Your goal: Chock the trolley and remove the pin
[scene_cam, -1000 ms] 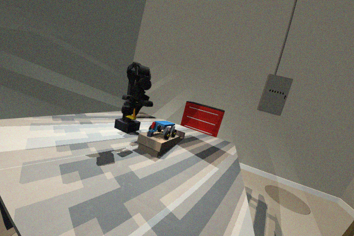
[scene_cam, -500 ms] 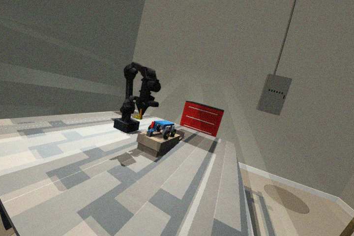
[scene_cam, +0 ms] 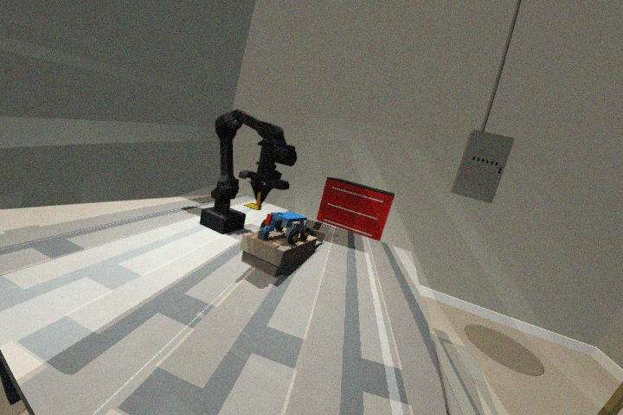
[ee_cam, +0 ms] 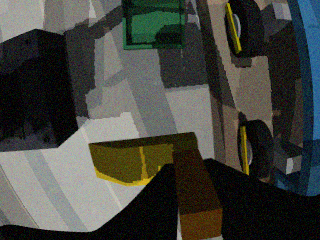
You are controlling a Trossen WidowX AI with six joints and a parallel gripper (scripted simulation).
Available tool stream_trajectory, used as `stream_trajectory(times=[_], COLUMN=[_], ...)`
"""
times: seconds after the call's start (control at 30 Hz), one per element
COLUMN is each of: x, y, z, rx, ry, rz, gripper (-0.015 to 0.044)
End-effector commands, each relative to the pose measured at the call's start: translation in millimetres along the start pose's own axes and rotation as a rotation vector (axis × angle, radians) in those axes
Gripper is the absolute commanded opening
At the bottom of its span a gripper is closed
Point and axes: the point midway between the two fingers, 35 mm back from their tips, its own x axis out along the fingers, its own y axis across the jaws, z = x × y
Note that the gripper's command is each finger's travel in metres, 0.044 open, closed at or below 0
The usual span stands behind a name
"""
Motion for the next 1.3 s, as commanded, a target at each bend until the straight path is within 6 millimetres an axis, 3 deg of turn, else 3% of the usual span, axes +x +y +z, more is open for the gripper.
stream_trajectory(times=[0.0, 1.27], x=[1.8, 15.2], y=[-2.6, -28.0], z=[12.9, 154.6], rx=[0.001, 0.002], ry=[0.003, -0.009], rz=[0.003, 0.001], gripper=[0.0000, 0.0000])
